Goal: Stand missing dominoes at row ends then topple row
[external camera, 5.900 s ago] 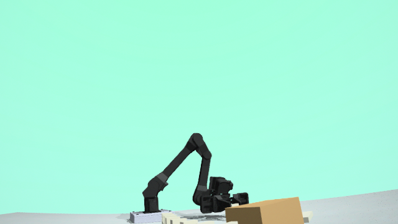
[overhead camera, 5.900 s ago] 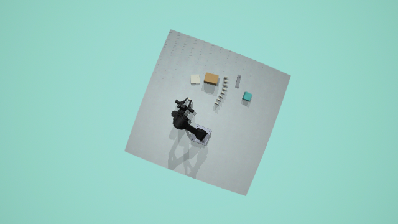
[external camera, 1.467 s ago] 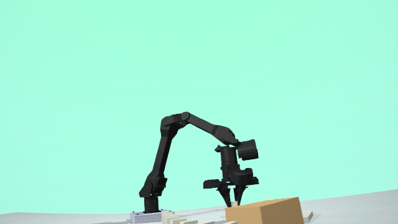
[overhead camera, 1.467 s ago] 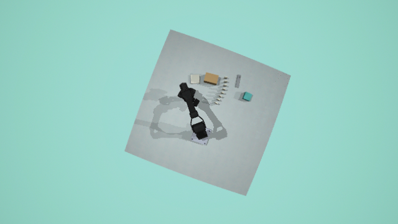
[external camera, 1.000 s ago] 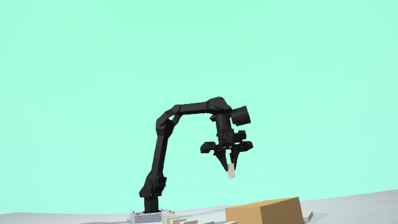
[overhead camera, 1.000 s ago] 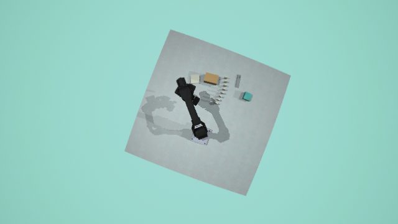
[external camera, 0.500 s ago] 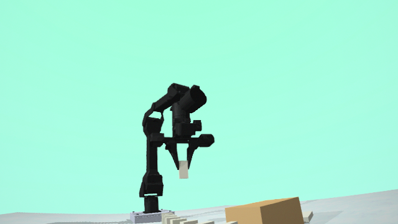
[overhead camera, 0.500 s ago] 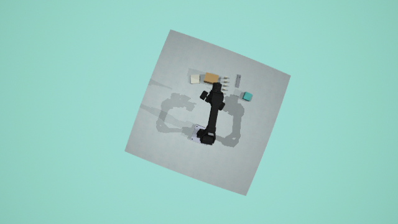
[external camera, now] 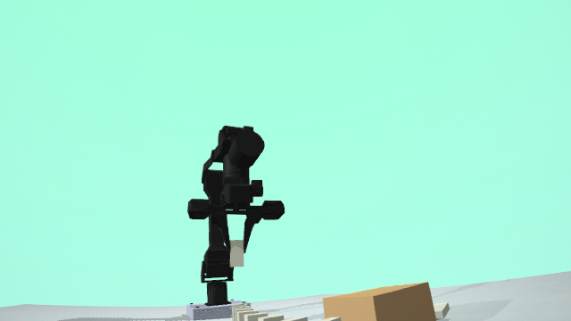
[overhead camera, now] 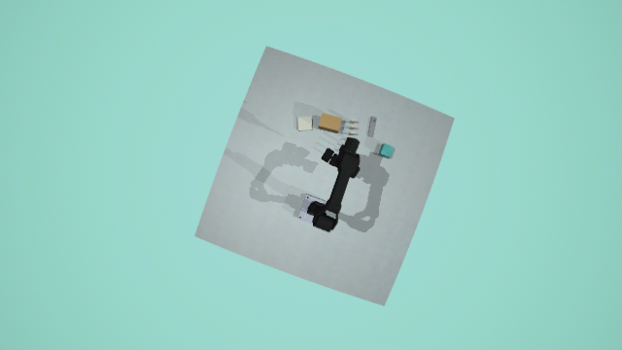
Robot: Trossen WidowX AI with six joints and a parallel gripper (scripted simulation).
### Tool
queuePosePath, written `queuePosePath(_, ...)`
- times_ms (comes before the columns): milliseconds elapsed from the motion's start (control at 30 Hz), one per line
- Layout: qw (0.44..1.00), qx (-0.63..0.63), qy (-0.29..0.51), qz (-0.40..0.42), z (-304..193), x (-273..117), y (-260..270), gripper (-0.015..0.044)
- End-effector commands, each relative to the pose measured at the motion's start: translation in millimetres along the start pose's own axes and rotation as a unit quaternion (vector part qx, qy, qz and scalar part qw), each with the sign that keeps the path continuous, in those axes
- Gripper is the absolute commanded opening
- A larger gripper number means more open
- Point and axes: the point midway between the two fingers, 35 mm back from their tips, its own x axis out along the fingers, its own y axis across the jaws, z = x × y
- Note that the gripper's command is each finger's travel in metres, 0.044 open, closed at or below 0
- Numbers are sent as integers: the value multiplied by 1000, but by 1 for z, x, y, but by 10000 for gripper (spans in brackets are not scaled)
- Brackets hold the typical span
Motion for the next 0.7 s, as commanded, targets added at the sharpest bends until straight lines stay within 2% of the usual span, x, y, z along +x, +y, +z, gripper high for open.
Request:
queuePosePath(0,1000,-2,3,0,2,20,0,107)
queuePosePath(667,1000,-4,3,-1,-5,109,-2,107)
